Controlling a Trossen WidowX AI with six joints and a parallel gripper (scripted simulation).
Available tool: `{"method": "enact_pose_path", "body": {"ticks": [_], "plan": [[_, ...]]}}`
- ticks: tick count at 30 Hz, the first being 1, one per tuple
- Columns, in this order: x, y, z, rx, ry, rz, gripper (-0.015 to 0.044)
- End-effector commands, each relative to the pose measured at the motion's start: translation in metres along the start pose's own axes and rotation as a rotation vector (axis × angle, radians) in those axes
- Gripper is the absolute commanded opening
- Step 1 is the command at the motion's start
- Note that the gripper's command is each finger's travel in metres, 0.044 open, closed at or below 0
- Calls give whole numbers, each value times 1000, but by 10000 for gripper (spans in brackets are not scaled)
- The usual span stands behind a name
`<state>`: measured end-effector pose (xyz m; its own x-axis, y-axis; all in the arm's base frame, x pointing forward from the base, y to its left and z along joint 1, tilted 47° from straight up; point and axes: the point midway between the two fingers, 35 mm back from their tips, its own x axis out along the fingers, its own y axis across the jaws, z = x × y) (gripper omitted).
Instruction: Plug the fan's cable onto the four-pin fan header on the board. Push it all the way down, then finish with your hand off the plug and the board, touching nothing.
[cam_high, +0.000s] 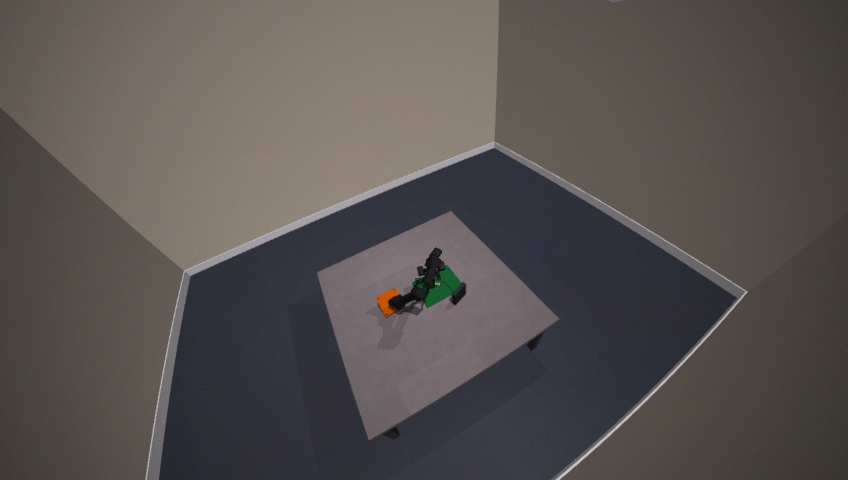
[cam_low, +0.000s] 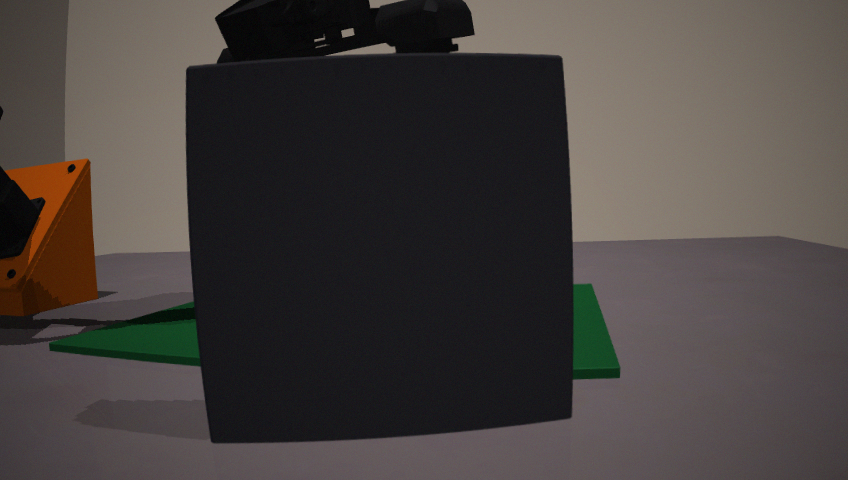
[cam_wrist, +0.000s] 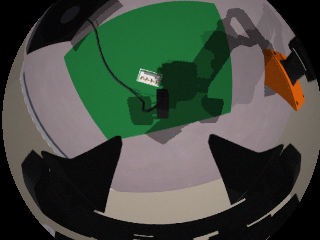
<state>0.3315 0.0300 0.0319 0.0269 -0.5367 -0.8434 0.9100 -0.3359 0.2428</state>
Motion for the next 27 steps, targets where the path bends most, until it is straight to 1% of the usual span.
{"method": "enact_pose_path", "body": {"ticks": [1,4,8,9,16,27], "plan": [[0,0,2,-23,-25,-2,440],[7,1,3,-23,-24,-2,440],[38,1,12,-23,-25,-1,440],[40,1,13,-23,-26,-1,440],[43,1,14,-23,-26,-1,440],[59,1,18,-23,-26,-1,440]]}}
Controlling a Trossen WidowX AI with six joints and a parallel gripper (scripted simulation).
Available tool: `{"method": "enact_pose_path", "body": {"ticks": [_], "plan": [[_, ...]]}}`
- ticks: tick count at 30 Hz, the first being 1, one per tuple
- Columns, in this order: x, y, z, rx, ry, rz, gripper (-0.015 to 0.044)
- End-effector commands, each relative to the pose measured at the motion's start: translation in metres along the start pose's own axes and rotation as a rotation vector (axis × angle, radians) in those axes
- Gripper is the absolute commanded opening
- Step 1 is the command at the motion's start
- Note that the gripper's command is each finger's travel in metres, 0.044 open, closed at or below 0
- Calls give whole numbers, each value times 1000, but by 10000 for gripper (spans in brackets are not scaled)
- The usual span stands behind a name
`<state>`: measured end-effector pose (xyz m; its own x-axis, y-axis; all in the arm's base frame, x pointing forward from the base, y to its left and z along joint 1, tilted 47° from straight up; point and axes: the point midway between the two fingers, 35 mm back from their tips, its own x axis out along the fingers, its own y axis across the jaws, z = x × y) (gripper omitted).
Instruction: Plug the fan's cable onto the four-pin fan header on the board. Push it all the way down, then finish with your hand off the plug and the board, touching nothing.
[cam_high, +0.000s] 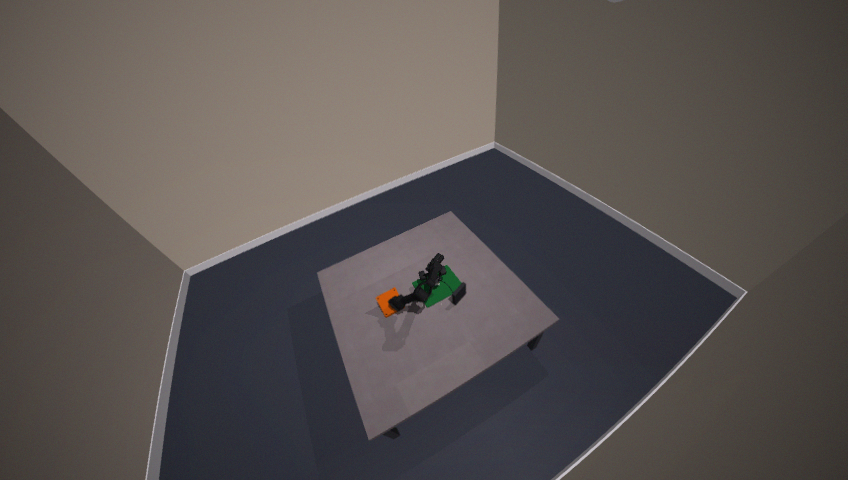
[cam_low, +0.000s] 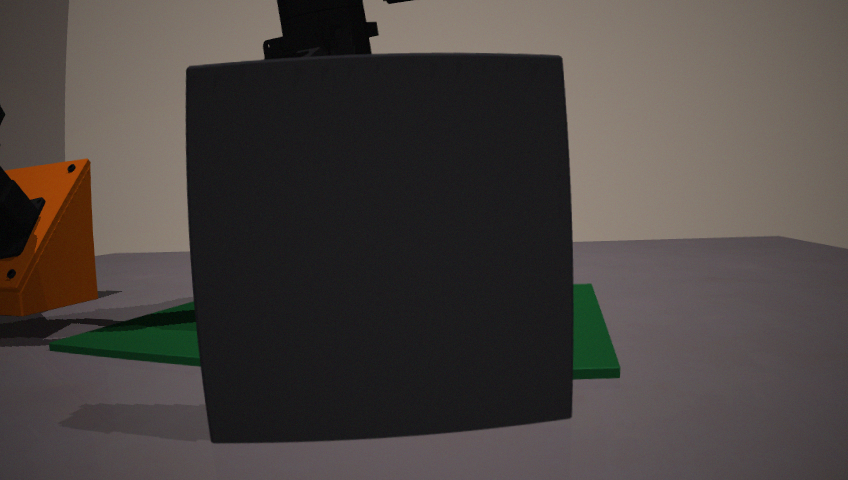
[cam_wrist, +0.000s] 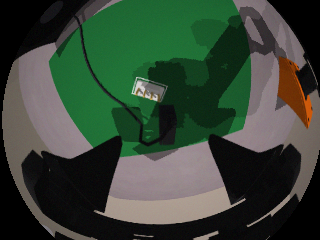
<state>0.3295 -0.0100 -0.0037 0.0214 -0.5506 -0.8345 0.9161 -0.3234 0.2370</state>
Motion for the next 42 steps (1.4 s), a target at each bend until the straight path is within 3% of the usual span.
{"method": "enact_pose_path", "body": {"ticks": [1,20,29,42], "plan": [[10,-2,4,-8,-8,-2,440],[27,-2,9,-8,-10,-2,440],[25,-1,8,0,-3,-1,204],[25,-1,8,0,-3,-1,117]]}}
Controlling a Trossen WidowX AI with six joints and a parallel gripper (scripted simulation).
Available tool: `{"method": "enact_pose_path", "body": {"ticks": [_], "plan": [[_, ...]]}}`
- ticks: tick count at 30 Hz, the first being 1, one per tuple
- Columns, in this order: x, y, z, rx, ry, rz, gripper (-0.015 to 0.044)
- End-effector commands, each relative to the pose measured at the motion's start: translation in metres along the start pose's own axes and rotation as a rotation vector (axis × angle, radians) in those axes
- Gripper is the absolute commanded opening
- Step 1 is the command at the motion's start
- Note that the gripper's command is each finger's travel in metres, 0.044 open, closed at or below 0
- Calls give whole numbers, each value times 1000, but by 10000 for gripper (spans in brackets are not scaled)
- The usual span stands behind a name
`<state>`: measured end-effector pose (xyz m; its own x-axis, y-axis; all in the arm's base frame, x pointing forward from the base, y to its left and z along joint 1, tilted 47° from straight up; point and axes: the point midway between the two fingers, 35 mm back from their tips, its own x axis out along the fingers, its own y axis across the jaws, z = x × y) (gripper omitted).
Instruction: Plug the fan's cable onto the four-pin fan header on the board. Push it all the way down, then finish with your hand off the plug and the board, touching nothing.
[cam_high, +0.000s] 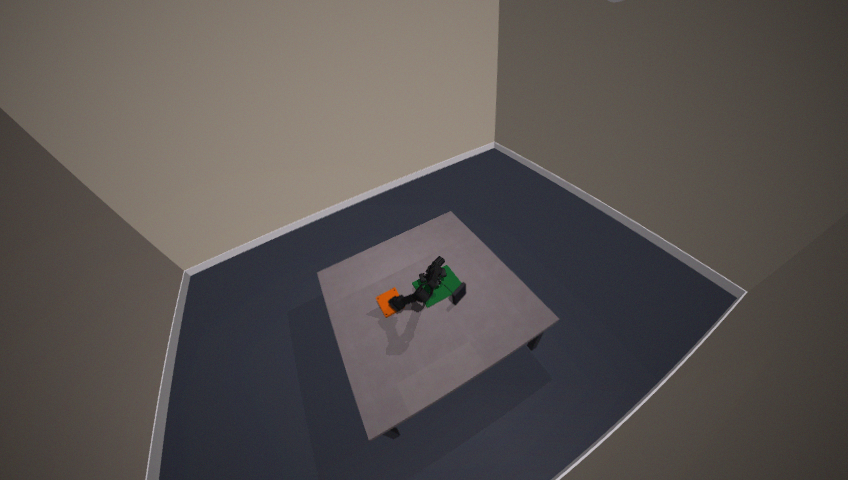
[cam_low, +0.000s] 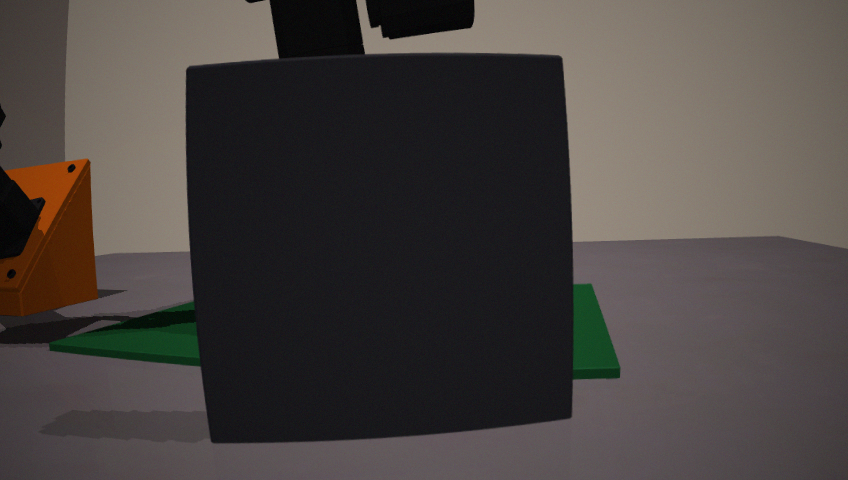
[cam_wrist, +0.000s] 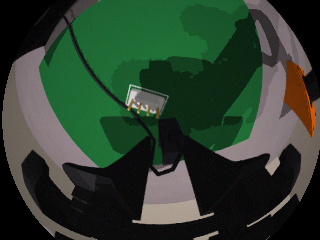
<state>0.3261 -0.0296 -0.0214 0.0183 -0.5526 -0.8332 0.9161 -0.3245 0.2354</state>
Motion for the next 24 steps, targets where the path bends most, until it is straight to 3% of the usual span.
{"method": "enact_pose_path", "body": {"ticks": [1,11,13,24], "plan": [[0,0,0,0,0,0,110],[0,0,0,0,0,0,44],[-2,0,-1,0,0,0,0],[-35,2,-11,-4,1,-1,0]]}}
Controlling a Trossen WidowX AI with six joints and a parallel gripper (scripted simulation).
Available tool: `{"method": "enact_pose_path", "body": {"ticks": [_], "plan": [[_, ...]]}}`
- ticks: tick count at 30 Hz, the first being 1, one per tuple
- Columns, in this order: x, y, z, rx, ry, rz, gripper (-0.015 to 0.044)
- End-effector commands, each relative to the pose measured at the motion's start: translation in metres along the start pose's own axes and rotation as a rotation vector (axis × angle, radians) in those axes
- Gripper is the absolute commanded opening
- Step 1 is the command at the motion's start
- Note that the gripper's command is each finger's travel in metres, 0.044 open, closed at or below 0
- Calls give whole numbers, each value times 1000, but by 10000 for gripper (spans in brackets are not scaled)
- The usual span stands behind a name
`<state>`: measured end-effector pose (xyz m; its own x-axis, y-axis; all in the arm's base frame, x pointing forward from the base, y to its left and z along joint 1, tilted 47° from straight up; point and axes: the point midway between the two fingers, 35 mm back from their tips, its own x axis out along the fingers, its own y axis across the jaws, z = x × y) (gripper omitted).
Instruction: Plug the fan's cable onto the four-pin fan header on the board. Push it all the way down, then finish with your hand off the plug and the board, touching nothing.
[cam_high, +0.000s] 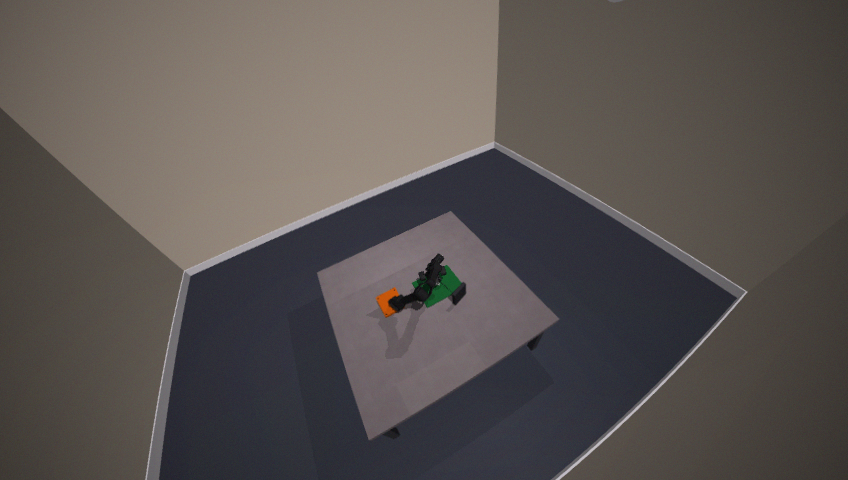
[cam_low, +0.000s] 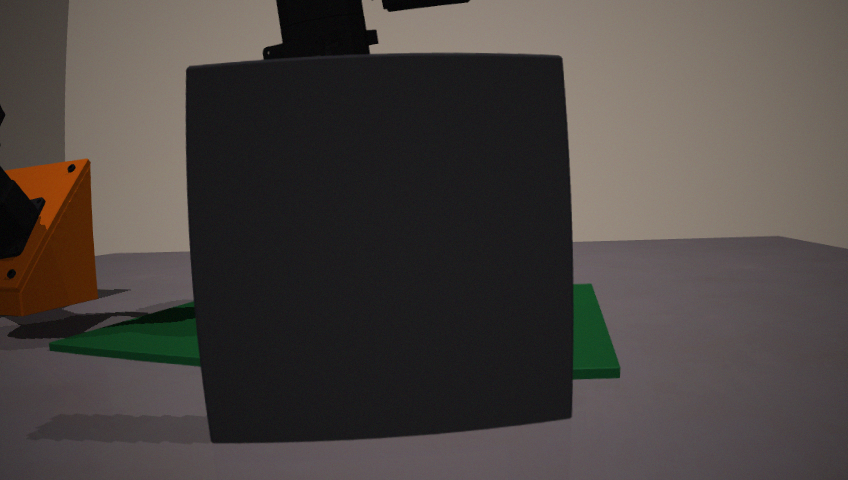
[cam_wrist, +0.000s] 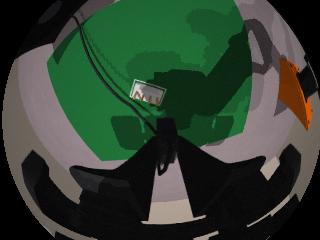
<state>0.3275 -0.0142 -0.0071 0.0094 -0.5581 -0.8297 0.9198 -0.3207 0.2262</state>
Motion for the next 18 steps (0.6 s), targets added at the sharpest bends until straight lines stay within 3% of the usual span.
{"method": "enact_pose_path", "body": {"ticks": [1,18], "plan": [[-17,2,-6,5,10,4,0],[-57,-1,-14,-4,5,4,0]]}}
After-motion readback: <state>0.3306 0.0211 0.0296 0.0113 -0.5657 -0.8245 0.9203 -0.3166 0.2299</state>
